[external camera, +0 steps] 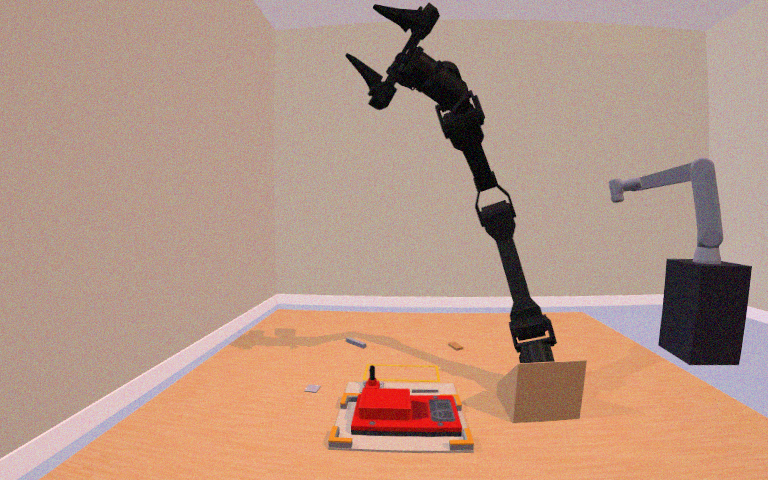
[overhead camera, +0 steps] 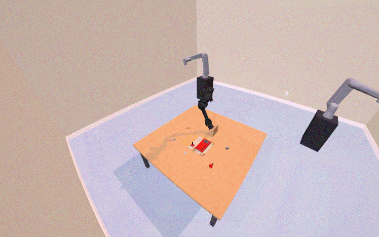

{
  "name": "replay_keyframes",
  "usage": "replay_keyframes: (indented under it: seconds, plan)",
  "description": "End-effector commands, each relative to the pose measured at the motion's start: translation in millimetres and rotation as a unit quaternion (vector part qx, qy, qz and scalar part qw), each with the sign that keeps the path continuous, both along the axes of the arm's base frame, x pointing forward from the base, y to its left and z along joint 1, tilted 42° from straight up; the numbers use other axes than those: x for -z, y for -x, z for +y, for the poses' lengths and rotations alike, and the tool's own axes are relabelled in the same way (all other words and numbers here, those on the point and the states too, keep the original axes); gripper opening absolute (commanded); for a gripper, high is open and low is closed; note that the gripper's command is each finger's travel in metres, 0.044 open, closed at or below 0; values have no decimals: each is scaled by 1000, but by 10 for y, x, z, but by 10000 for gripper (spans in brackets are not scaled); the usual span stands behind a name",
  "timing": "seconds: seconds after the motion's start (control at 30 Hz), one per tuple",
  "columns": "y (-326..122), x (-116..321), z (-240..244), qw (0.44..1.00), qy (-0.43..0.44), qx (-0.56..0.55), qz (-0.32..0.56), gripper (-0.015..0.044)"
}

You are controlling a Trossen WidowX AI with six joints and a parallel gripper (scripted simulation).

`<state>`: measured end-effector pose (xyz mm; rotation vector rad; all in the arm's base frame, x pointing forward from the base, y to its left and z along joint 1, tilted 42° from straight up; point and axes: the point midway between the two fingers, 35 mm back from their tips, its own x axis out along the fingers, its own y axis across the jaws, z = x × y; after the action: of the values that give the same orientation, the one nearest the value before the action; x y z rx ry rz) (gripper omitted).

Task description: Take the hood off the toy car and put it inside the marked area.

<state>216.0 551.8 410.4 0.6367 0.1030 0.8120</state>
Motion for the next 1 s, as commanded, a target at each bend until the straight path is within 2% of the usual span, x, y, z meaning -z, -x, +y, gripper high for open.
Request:
replay_keyframes:
  seconds: [0.0, 0.17, 0.3, 0.47, 0.73, 0.97]
  plan:
    - [-355, 580, -76, 994, 99, 34, 29, 440]
    - [-689, 1189, -286, 973, 212, 66, 58, 440]
    - [-829, 1474, -420, 959, 259, 81, 78, 440]
    - [-1098, 2107, -812, 916, 358, 117, 134, 440]
    - [-1332, 2976, -1679, 814, 505, 171, 231, 440]
    - [-1284, 3523, -2569, 693, 614, 205, 318, 440]
